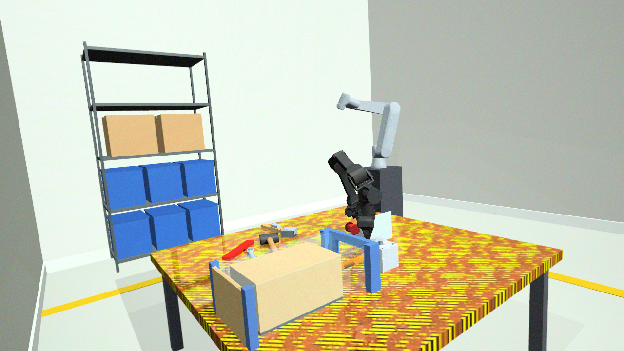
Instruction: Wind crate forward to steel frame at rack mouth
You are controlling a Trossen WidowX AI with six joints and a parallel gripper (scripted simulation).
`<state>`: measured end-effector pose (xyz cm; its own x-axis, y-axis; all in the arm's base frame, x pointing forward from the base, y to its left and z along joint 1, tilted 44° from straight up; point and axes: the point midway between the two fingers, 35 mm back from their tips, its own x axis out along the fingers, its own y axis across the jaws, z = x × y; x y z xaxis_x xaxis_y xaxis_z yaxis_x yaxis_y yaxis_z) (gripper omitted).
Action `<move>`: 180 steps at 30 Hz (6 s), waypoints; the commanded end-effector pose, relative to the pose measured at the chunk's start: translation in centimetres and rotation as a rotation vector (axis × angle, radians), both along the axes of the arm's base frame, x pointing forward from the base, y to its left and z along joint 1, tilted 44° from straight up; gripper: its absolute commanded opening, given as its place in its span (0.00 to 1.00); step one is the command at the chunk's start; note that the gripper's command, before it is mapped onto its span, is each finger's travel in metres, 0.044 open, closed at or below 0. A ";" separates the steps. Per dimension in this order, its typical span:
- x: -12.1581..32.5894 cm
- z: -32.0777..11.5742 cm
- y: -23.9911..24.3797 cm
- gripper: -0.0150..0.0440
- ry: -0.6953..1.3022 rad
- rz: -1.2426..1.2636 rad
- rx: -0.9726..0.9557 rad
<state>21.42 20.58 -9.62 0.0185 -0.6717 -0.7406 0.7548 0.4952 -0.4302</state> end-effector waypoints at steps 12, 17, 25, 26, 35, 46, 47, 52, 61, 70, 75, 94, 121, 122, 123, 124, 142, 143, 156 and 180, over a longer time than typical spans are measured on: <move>0.1 -1.5 -1.5 1.00 0.002 0.005 -0.004; 0.0 -1.2 -1.1 0.87 -0.001 0.000 0.000; 0.0 -1.2 -1.1 0.51 -0.001 0.000 0.000; 0.0 -1.2 -1.1 0.47 -0.001 0.000 0.000; 0.0 -1.2 -1.1 0.30 -0.001 0.000 0.000; 0.0 -1.2 -1.1 0.25 -0.012 0.003 -0.013; 0.0 -1.2 -1.1 0.25 -0.013 0.003 -0.014; -0.3 -1.2 -0.8 0.25 -0.042 0.011 -0.047; -0.5 -1.2 -0.6 0.25 -0.069 0.017 -0.077; -0.6 -1.3 -0.8 0.25 -0.086 -0.019 -0.067; -0.8 -1.2 -0.9 0.25 -0.111 -0.048 -0.067; -1.6 -1.0 -1.3 0.25 -0.248 -0.210 -0.068; -2.8 -0.9 -1.6 0.25 -0.413 -0.405 -0.069; -2.8 -0.9 -1.6 0.25 -0.413 -0.405 -0.069; -2.8 -0.9 -1.6 0.25 -0.413 -0.405 -0.069; -2.8 -0.9 -1.6 0.25 -0.419 -0.413 -0.069; -2.8 -1.6 -2.3 0.25 -0.440 -0.432 -0.072; -2.8 -1.6 -2.3 0.25 -0.440 -0.432 -0.072; -3.1 -1.8 -2.5 0.25 -0.466 -0.462 -0.072; -3.1 -1.8 -2.6 0.25 -0.450 -0.444 -0.072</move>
<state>18.20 18.26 -11.07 0.0304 -0.7348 -0.6777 0.9975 0.0655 -0.0263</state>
